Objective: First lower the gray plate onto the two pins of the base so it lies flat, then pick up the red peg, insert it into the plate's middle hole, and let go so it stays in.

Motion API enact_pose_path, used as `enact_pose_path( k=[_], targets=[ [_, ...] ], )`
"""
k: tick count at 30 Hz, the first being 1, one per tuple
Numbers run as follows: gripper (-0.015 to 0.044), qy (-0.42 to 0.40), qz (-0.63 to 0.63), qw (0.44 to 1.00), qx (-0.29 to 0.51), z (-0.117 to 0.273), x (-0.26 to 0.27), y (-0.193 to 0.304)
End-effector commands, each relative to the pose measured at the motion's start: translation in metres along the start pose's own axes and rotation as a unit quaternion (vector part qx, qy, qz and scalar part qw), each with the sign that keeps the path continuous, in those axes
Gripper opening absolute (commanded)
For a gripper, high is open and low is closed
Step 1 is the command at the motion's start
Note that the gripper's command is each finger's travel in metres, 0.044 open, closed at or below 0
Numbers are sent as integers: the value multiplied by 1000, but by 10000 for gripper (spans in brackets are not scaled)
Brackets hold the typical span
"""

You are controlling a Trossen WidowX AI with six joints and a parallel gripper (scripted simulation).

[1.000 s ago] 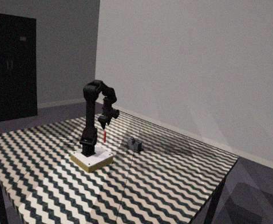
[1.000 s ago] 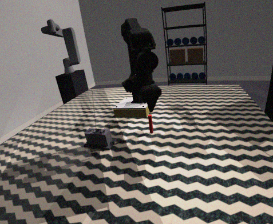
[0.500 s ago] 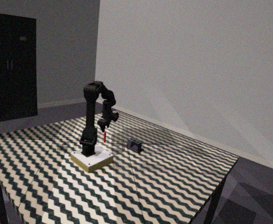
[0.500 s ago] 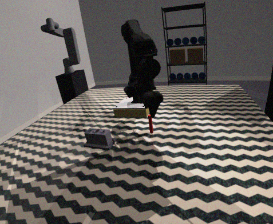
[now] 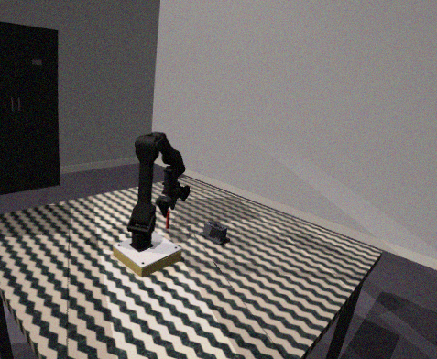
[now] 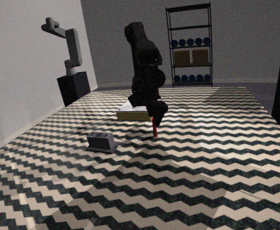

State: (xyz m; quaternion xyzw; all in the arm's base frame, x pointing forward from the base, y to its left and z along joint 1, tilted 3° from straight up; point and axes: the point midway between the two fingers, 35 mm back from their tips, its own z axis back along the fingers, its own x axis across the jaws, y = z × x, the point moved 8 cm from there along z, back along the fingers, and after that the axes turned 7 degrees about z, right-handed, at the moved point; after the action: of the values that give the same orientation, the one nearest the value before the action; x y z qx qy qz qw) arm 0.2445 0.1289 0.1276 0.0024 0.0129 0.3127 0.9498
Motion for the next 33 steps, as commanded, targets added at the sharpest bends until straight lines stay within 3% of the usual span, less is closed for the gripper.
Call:
enact_pose_path(
  k=[1,14,30,33],
  targets=[
    [440,2,-2,1000,3,-10,-1,1],
    [440,2,-2,1000,3,-28,-3,1],
    [20,2,-2,1000,3,-28,-3,1],
    [0,2,-2,1000,3,-28,-3,1]
  ],
)
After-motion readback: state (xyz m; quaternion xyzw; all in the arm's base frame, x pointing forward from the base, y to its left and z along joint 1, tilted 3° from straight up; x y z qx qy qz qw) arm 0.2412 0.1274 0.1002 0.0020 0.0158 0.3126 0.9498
